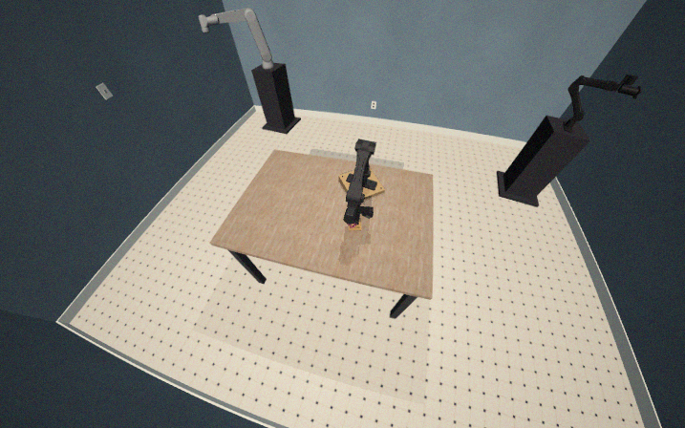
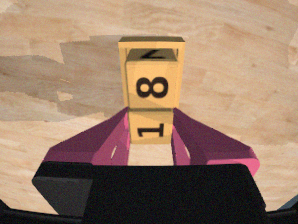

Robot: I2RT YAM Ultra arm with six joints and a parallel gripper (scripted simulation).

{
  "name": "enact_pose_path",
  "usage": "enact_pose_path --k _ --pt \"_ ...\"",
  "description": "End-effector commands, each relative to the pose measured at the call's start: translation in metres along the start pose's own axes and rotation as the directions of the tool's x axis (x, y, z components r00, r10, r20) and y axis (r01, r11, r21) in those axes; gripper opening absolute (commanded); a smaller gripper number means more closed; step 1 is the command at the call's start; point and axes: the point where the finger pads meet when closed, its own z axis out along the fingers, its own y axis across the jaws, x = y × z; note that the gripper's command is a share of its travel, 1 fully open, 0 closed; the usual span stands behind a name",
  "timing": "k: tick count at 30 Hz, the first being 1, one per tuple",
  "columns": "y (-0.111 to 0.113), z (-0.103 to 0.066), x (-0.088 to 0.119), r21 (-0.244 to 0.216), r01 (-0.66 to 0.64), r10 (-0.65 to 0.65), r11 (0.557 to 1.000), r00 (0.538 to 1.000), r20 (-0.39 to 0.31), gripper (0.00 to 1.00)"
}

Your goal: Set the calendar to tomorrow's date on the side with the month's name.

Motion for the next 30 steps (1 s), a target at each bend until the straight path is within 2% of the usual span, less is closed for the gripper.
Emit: enact_pose_path --k 1,5,7,11,15,16,26,29,30 --pt "-0.008 -0.001 -0.002 0.01 0.002 -0.002 1.0 1.0 0.004 0.26" --pt "-0.008 -0.001 -0.002 0.01 0.002 -0.002 1.0 1.0 0.004 0.33" --pt "-0.004 0.0 -0.002 -0.001 0.002 -0.002 1.0 1.0 0.006 0.33" --pt "-0.004 0.0 -0.002 -0.002 0.002 -0.002 1.0 1.0 0.006 0.41" --pt "-0.004 0.0 -0.002 -0.002 0.002 -0.002 1.0 1.0 0.006 0.41" --pt "-0.004 0.0 -0.002 -0.002 0.002 -0.002 1.0 1.0 0.006 0.45" --pt "-0.004 -0.001 -0.002 -0.002 0.002 -0.002 1.0 1.0 0.006 0.45" --pt "-0.01 -0.016 -0.001 0.036 0.004 -0.004 0.999 1.0 -0.001 0.45" --pt "-0.01 -0.018 -0.001 0.036 0.003 -0.003 0.999 1.0 -0.002 0.45"
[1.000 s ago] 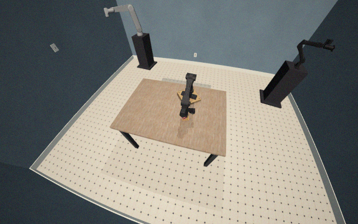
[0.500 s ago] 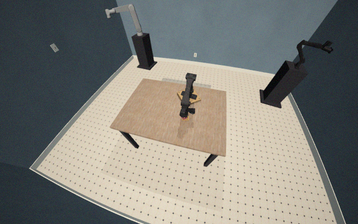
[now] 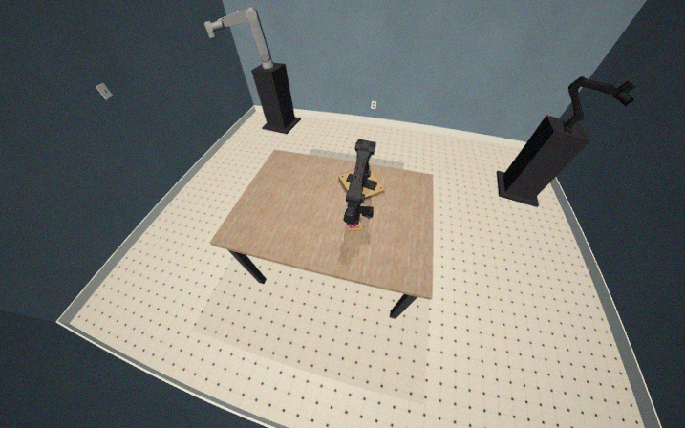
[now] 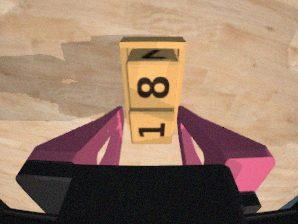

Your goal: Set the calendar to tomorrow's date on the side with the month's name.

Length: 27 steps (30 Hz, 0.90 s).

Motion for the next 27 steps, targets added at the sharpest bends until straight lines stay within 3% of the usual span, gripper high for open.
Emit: enact_pose_path --k 1,6,17,20,22,27 --pt "-0.01 -0.018 0.0 0.04 0.004 -0.003 0.999 1.0 -0.002 0.45" --pt "-0.009 -0.032 0.003 0.041 -0.001 0.001 0.999 1.0 -0.003 0.45" --pt "-0.007 -0.09 0.002 0.041 -0.001 0.001 0.999 1.0 -0.002 0.45" --pt "-0.006 -0.087 0.001 0.021 0.0 -0.001 1.0 1.0 0.003 0.45" --pt "-0.006 -0.099 0.002 0.041 -0.002 0.002 0.999 1.0 -0.002 0.45" --pt "-0.006 -0.103 0.001 0.041 0.0 0.0 0.999 1.0 -0.001 0.45"
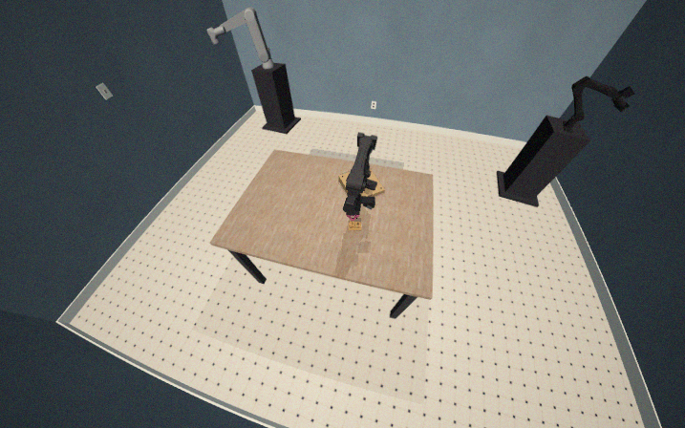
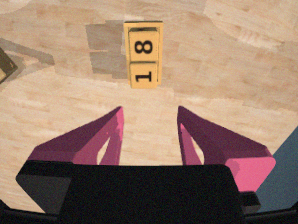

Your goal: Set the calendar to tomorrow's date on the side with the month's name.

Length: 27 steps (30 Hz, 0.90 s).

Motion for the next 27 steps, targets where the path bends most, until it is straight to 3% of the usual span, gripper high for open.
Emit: enact_pose_path --k 1,2,27 --pt "0.0014 -0.0157 -0.0003 0.016 -0.002 0.002 1.0 1.0 0.005 0.45" --pt "0.003 -0.0143 -0.0006 0.011 -0.003 0.003 1.0 1.0 0.006 1.0" --pt "0.0006 -0.0185 0.0003 0.02 -0.003 0.003 1.0 1.0 0.004 1.0"
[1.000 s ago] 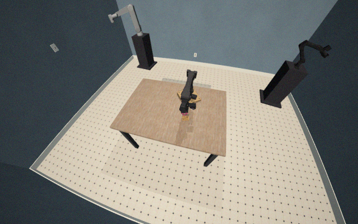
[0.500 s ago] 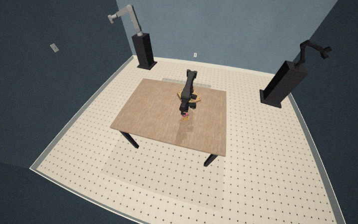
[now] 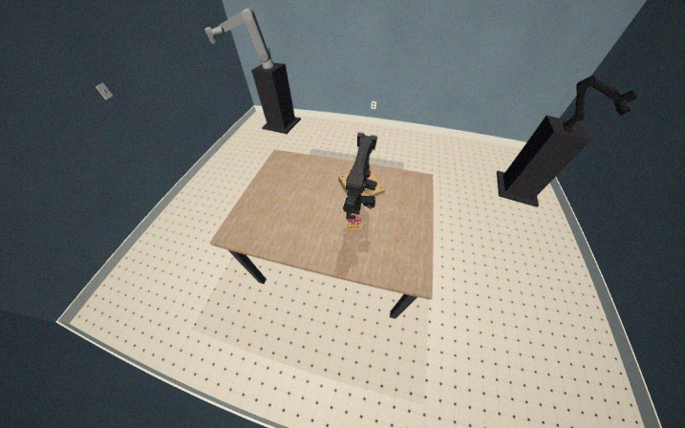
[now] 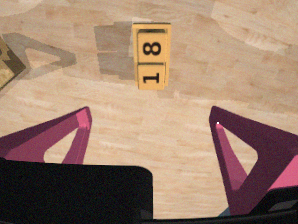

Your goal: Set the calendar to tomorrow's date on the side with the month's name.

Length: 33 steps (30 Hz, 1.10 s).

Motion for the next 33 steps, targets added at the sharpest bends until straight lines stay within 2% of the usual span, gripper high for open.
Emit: enact_pose_path --k 1,5,13,21,25,33 --pt "-0.005 -0.02 0.002 0.046 -0.002 0.002 0.999 1.0 -0.001 1.0" --pt "-0.004 -0.032 0.002 0.046 -0.002 0.002 0.999 1.0 -0.001 1.0" --pt "-0.002 -0.071 0.002 0.046 -0.002 0.002 0.999 1.0 -0.002 1.0" --pt "-0.002 -0.082 0.003 0.011 -0.005 0.005 1.0 1.0 0.006 1.0" --pt "-0.002 -0.087 0.002 0.01 -0.004 0.004 1.0 1.0 0.007 1.0" --pt "-0.001 -0.086 0.002 0.003 -0.006 0.006 1.0 1.0 0.008 1.0"
